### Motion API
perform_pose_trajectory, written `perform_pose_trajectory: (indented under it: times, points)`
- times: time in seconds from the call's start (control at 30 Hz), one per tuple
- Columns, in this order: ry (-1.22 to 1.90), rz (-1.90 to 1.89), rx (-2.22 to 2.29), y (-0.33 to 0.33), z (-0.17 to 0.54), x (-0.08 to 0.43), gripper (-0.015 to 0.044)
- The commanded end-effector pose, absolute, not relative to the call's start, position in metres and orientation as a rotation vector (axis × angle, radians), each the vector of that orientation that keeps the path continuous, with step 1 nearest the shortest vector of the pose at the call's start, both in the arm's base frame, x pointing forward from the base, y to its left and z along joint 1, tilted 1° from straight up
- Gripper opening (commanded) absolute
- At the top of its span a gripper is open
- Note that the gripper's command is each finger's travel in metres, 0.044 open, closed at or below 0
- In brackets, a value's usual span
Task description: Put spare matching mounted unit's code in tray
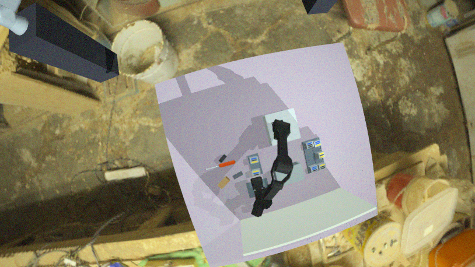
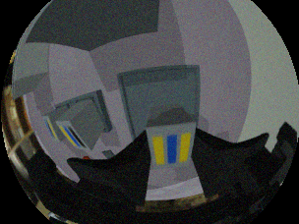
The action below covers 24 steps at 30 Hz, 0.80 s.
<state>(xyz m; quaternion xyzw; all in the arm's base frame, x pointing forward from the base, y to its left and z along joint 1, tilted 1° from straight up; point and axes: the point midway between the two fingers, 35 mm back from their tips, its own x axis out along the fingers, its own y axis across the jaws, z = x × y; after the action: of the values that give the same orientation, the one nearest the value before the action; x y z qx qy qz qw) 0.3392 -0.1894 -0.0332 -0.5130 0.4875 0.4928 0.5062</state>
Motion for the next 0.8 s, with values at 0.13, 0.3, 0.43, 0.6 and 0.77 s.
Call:
perform_pose_trajectory:
  times: [0.13, 0.3, 0.43, 0.6, 0.77]
  points:
    - [1.174, 1.195, -1.226, -0.187, -0.040, 0.337, 0.0000]
    - [1.177, 1.192, -1.235, -0.189, -0.037, 0.338, 0.0131]
    - [1.177, 1.192, -1.235, -0.189, -0.037, 0.338, 0.0236]
    - [1.177, 1.192, -1.235, -0.189, -0.037, 0.338, 0.0368]
    - [1.177, 1.192, -1.234, -0.189, -0.026, 0.339, 0.0440]
